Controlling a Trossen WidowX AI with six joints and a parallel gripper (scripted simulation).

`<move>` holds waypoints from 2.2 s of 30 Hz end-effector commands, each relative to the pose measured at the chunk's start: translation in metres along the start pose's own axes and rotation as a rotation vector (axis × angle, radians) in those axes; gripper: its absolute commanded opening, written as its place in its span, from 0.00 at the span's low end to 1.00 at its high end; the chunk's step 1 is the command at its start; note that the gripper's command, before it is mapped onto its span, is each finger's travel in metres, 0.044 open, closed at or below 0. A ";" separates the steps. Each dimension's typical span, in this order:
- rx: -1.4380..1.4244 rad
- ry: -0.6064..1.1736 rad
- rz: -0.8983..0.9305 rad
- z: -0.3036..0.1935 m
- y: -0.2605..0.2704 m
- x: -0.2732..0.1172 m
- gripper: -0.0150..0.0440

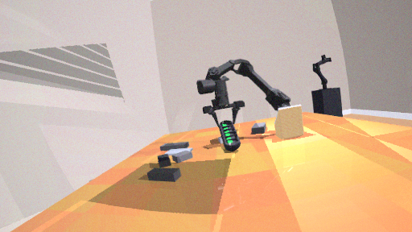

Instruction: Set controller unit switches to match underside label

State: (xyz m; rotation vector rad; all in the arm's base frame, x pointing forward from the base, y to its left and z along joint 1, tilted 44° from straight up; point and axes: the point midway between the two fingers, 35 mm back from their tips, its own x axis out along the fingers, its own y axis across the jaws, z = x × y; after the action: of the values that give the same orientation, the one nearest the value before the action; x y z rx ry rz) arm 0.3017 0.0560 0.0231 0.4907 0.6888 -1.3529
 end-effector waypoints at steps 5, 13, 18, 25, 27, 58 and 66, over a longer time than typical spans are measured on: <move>-0.002 -0.013 0.001 -0.007 0.000 -0.005 0.82; -0.002 -0.028 0.001 -0.012 0.000 -0.007 0.82; -0.002 -0.035 0.001 -0.014 0.000 -0.009 0.82; -0.002 -0.046 0.001 -0.019 0.000 -0.012 0.82; -0.002 -0.049 0.001 -0.020 0.000 -0.013 0.82; -0.002 -0.097 0.001 -0.040 0.000 -0.022 0.82; -0.002 -0.110 0.002 -0.046 0.000 -0.024 0.82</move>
State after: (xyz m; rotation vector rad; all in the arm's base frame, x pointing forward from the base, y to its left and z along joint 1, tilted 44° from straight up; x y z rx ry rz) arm 0.2924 0.1001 0.0091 0.4176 0.6053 -1.3704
